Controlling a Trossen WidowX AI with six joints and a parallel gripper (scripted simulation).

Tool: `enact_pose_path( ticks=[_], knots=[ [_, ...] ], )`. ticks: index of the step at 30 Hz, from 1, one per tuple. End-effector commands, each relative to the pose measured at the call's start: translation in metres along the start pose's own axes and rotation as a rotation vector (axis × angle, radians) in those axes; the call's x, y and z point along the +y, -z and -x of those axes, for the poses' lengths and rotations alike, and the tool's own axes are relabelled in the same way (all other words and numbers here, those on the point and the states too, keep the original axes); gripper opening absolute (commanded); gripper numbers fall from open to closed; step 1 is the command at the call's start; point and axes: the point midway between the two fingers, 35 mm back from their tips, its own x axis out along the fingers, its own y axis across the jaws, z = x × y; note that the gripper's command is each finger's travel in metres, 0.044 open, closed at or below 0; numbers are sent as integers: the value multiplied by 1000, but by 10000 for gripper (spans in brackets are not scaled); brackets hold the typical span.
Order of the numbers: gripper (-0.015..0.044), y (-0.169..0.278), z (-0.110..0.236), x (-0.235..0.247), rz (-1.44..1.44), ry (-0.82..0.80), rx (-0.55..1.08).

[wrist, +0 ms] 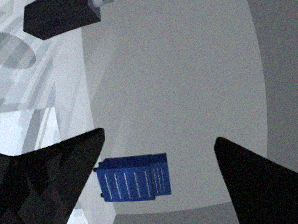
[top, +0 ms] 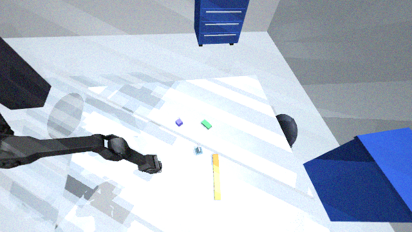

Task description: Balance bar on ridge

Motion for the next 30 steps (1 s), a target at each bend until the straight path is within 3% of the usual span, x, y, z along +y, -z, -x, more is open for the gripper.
enact_pose_path(
  ticks=[1,4,30],
  knots=[
    [374,-1,1,0,-1,0,-3],
    [315,-7,8,2,-16,-1,-51],
    [315,-75,153,35,-4,-93,-628]
  ],
)
